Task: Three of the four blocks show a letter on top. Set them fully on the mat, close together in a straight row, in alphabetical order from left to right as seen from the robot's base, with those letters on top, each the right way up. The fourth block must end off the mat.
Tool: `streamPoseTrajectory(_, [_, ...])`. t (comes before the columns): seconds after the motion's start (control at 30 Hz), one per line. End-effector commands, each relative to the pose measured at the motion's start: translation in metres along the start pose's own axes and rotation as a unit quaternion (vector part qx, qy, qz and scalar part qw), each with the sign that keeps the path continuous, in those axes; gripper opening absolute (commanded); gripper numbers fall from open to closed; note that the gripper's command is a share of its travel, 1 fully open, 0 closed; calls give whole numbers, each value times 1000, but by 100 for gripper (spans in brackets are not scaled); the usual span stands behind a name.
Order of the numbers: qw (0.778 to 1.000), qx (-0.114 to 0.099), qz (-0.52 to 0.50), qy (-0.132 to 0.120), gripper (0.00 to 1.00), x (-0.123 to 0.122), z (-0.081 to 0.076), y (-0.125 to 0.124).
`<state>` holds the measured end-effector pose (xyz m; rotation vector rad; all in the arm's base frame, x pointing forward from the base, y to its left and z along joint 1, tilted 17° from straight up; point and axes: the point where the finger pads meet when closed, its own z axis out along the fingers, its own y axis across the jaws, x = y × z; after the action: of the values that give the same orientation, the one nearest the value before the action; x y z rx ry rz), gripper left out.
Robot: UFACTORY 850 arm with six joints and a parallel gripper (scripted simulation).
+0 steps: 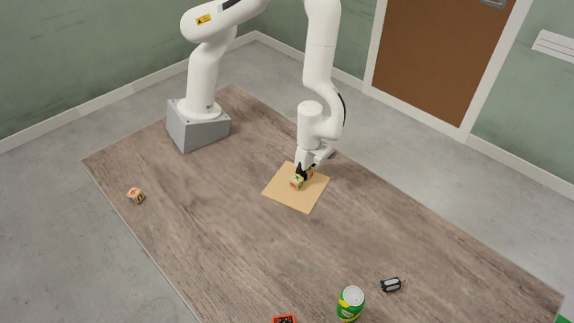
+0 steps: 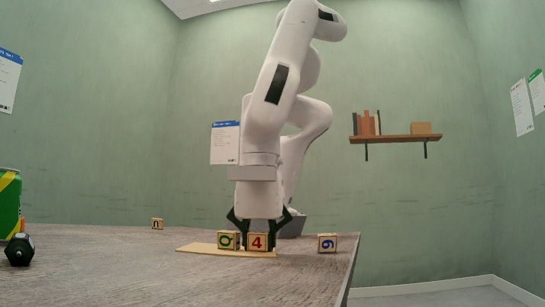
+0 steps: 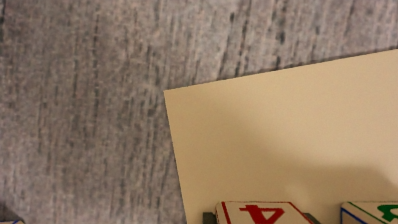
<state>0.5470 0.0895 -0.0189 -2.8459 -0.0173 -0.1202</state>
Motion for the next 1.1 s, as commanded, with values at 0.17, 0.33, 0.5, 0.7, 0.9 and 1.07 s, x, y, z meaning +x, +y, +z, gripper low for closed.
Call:
streamPoseTrajectory(0.17, [1000, 0, 0, 1, 41, 1, -1, 0])
streamPoseTrajectory(0.33, [1000, 0, 0, 1, 41, 1, -1, 0])
streamPoseTrajectory(0.5, [1000, 0, 0, 1, 41, 1, -1, 0])
streamPoseTrajectory(0.7, [1000, 0, 0, 1, 41, 1, -1, 0])
streamPoseTrajectory(0.9, [1000, 0, 0, 1, 46, 1, -1, 0])
streamPoseTrajectory(1.07, [1000, 0, 0, 1, 54, 1, -1, 0])
